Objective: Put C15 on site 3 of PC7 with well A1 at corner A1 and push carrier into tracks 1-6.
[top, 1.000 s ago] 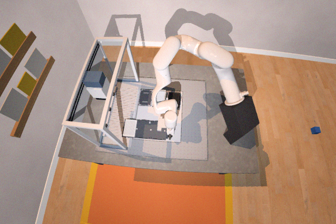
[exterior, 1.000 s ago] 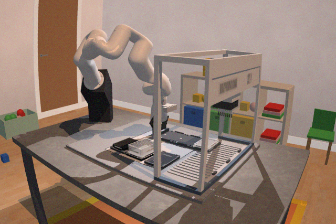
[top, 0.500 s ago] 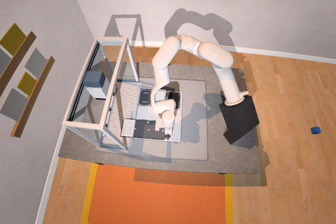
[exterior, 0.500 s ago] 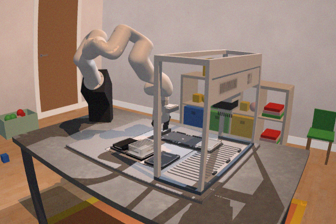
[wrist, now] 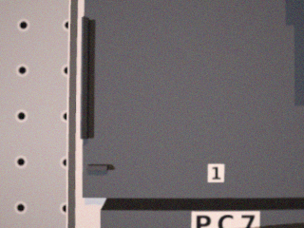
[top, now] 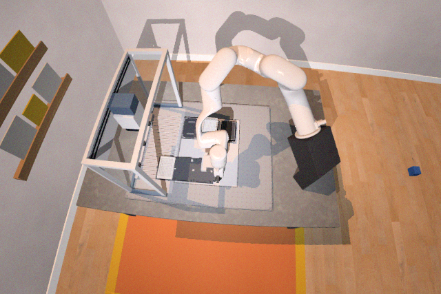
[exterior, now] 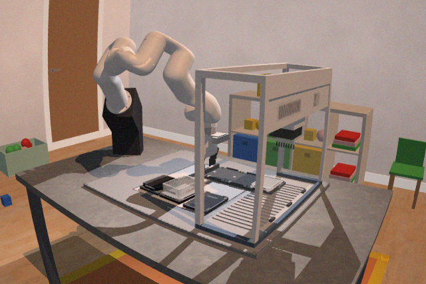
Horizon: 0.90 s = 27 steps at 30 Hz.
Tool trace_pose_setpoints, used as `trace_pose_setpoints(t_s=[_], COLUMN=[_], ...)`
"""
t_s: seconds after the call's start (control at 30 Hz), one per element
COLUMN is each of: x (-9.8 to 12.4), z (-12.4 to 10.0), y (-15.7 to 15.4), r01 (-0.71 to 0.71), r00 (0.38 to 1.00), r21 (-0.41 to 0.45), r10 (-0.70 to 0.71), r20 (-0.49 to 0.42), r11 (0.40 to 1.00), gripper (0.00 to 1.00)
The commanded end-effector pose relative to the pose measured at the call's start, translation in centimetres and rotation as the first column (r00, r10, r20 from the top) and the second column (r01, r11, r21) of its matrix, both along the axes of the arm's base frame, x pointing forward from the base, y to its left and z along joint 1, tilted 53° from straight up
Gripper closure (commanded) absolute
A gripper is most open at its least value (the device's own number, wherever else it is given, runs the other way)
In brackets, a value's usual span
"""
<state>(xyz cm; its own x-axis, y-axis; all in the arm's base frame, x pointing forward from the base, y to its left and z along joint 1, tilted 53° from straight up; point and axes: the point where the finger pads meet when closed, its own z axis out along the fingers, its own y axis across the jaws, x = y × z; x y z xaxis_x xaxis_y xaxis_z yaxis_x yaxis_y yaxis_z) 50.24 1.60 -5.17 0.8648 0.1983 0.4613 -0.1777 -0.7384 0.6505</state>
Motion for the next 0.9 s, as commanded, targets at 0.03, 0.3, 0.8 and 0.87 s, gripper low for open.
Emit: trace_pose_setpoints(t_s=[0.03, 0.3, 0.8, 0.87], x=[0.6, 1.1, 2.4, 2.4], z=[0.4, 0.6, 1.3, 1.3], y=[0.2, 0.4, 0.6, 0.7], r01=[-0.002, -0.002, -0.002, -0.002], r00=[1.0, 1.0, 1.0, 1.0], r21=[0.001, 0.001, 0.001, 0.001], r10=[0.002, 0.002, 0.002, 0.002], r20=[0.002, 0.002, 0.002, 0.002], r11=[1.0, 1.0, 1.0, 1.0], gripper=[0.18, 0.18, 0.18, 0.18])
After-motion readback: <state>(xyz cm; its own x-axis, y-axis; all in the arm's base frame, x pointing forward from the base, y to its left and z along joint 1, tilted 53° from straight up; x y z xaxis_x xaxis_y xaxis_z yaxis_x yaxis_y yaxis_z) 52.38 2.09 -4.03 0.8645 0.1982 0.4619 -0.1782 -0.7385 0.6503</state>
